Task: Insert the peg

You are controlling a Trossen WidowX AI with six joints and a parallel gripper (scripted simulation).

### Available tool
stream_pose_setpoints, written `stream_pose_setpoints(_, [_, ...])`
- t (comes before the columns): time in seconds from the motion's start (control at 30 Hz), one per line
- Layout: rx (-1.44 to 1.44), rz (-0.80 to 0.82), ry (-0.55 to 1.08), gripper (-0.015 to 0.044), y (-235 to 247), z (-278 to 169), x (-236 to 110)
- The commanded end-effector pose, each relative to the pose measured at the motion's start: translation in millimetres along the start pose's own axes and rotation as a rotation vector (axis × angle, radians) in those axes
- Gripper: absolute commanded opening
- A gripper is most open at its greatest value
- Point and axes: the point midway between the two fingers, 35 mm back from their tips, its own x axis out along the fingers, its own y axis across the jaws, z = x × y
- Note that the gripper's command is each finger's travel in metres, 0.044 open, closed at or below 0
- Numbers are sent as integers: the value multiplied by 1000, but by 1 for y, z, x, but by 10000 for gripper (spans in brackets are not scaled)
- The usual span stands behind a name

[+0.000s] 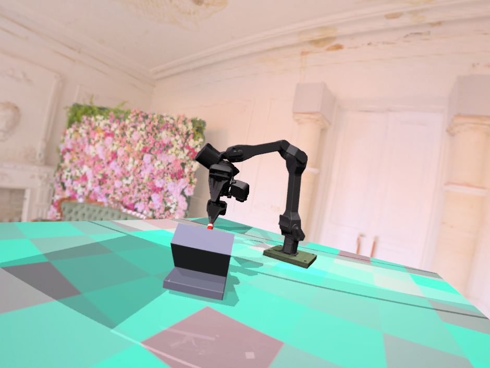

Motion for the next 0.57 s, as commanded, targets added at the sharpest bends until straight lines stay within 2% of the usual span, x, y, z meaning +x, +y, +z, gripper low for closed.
stream_pose_setpoints(0.0, [-8,-6,2,440,-1,0,-8])
stream_pose_setpoints(0.53, [-7,-5,2,440,1,0,-24])
